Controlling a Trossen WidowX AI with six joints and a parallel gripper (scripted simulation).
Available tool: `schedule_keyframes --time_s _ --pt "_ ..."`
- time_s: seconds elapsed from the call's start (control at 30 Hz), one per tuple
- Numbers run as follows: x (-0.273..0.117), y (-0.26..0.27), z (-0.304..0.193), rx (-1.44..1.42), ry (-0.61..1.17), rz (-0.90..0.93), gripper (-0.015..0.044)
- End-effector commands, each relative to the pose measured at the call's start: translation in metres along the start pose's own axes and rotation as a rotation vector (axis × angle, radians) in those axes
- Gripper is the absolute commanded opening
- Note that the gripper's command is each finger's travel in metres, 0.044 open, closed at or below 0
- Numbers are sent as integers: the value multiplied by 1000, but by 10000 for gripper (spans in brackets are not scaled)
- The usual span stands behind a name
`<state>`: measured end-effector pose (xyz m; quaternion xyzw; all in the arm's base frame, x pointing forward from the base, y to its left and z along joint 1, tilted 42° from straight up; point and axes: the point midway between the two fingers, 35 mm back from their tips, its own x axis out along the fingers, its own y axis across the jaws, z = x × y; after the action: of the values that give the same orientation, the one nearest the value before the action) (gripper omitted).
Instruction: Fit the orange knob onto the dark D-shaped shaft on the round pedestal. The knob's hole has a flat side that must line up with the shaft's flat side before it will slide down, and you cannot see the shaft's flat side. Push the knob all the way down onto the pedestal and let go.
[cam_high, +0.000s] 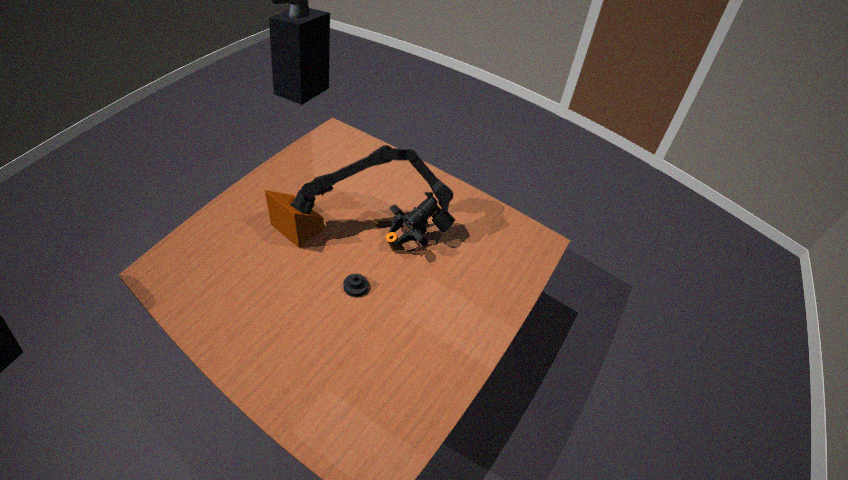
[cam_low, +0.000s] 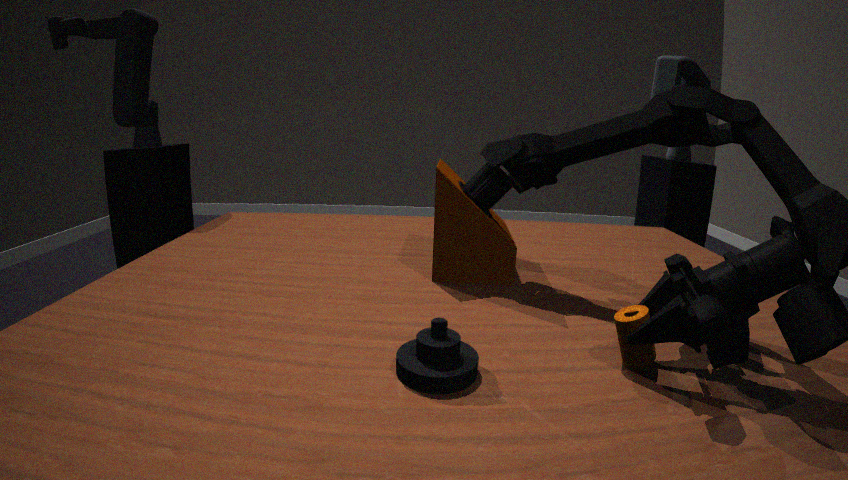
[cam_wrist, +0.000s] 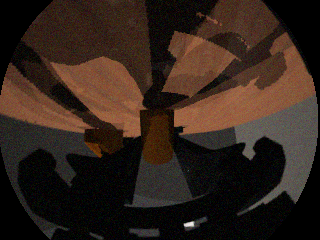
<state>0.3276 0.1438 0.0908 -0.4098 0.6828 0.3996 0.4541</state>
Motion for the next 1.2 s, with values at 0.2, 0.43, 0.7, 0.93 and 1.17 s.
schedule_keyframes --time_s 0.2,0.43,0.7,0.93,1.17 --pt "0 0 0 0 1 1 260" --pt "0 0 0 0 1 1 260" --pt "0 0 0 0 1 1 260" --pt "0 0 0 0 1 1 339" --pt "0 0 0 0 1 1 440"
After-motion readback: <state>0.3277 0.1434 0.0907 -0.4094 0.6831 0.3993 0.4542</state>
